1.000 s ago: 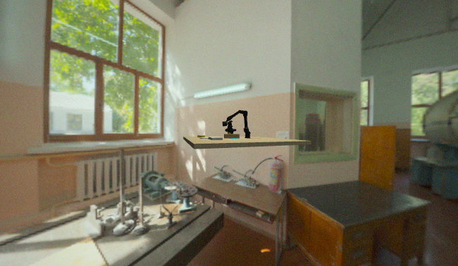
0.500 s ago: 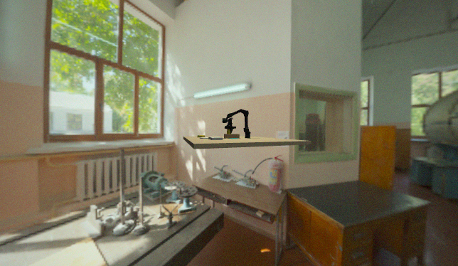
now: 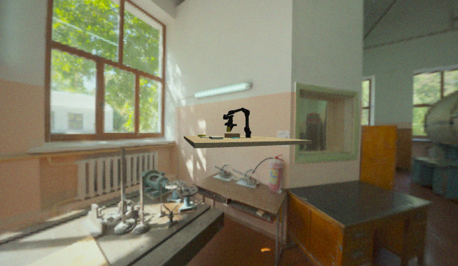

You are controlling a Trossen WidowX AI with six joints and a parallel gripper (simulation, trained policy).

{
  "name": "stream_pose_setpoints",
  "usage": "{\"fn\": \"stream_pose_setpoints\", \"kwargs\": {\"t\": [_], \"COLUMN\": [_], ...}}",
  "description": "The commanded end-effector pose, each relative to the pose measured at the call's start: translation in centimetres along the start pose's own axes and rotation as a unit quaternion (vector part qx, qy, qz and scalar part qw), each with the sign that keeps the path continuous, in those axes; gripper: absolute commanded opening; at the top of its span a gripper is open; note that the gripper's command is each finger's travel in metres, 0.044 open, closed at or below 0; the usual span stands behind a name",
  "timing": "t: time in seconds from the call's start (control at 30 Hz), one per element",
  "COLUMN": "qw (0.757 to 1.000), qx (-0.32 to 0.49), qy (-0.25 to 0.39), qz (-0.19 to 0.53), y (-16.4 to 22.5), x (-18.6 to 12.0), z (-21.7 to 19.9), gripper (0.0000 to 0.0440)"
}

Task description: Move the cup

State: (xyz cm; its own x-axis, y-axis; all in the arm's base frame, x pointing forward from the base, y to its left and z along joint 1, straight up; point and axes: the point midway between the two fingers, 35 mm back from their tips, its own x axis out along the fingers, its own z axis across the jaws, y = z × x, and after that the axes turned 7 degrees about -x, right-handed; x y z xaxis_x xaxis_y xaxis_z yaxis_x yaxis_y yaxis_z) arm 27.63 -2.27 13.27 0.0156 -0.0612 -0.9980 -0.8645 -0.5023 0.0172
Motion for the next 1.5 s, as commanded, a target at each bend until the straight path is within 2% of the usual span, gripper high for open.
{"fn": "stream_pose_setpoints", "kwargs": {"t": [0.0,0.83,1.47], "qw": [1.000,0.996,0.995], "qx": [-0.004,-0.049,-0.063], "qy": [0.006,0.020,0.019], "qz": [-0.017,-0.069,-0.074], "y": [-1.0,-6.2,-7.3], "x": [-0.9,-1.6,1.7], "z": [0.5,7.0,12.1], "gripper": [0.0000,0.0000,0.0000]}}
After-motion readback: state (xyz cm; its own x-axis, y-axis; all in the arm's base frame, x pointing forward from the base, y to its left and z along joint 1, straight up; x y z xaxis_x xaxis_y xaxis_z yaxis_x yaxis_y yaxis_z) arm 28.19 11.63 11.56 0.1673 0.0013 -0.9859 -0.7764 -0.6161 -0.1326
